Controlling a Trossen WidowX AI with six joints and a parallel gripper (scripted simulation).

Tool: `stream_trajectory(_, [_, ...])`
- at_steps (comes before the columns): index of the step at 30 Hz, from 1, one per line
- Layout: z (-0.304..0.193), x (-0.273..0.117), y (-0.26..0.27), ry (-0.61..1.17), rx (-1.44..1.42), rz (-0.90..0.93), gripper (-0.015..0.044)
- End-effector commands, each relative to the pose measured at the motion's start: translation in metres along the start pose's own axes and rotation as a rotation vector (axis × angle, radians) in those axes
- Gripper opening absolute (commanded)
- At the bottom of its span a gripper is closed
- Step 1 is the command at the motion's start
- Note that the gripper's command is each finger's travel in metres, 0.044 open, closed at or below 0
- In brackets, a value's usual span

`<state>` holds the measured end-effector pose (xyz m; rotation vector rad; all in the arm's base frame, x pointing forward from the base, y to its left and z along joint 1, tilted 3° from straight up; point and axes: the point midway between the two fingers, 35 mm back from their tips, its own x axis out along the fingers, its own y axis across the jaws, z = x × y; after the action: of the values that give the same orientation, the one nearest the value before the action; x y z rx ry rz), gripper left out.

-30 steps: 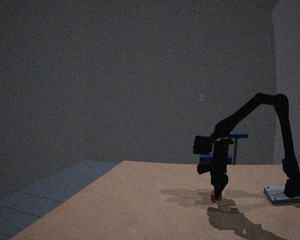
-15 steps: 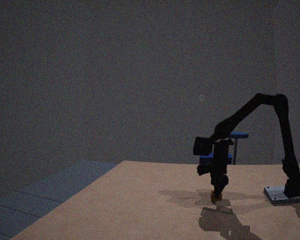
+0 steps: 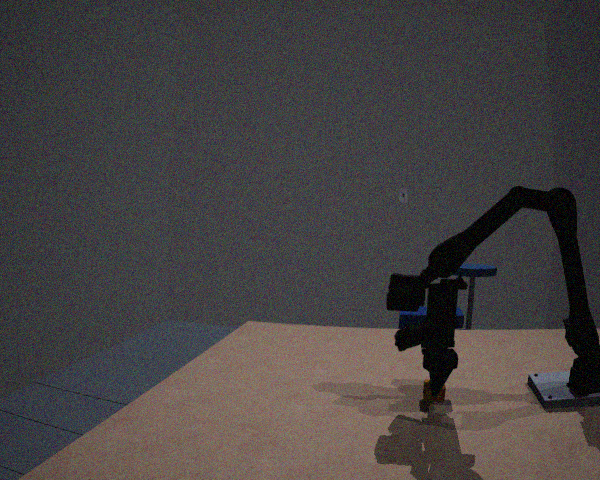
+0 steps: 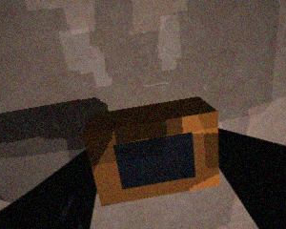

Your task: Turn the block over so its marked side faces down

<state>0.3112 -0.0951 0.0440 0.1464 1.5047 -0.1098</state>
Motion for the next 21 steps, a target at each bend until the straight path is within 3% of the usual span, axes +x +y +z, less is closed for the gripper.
stream_trajectory(1, [0.0015, -0.0219, 0.0001, -0.008, 0.003, 0.001, 0.0000])
stream_trajectory(9, [0.0014, -0.0264, 0.0000, -0.019, 0.003, 0.001, 0.0000])
stream_trajectory(21, [0.0028, -0.0201, -0.0009, -0.218, 0.010, 0.005, 0.0000])
